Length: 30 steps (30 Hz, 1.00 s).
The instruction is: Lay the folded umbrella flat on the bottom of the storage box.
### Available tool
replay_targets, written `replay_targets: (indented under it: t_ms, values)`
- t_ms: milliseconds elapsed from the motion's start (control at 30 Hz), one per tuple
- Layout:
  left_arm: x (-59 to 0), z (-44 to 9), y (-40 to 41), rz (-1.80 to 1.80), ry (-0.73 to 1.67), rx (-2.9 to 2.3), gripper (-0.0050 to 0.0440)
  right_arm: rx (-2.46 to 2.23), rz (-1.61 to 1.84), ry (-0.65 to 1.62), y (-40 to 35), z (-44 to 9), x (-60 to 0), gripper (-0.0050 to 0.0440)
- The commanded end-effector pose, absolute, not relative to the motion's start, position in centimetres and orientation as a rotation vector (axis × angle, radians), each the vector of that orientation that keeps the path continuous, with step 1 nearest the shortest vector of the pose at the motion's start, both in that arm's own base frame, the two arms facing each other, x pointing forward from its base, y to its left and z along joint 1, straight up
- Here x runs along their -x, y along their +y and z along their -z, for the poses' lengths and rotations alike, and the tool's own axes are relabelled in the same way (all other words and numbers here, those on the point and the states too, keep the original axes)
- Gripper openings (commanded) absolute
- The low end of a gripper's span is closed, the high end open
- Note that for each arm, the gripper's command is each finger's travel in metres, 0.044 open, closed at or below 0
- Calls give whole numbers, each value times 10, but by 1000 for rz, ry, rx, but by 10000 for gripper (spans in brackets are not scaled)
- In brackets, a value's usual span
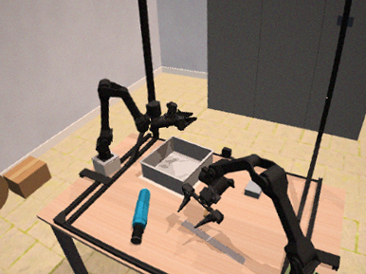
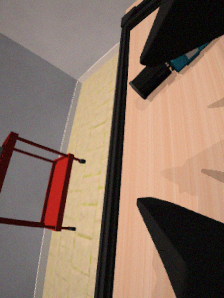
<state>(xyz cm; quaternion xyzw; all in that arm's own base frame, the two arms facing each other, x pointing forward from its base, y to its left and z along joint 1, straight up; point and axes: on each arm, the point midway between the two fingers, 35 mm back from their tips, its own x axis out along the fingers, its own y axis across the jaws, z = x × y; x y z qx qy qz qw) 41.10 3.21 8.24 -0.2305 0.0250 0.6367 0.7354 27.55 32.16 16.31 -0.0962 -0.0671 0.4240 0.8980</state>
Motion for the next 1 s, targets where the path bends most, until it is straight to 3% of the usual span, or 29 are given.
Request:
replay_targets:
  t_ms: [0,700,967]
  values:
    - [-411,-82,32,-1399,55,507,400,199,-878,-139,322,-163,-276,400]
    - [-411,-83,31,-1395,61,507,400,199,-873,-128,321,-162,-278,400]
    - [-415,-89,15,-1342,146,506,400,188,-798,18,306,-141,-315,400]
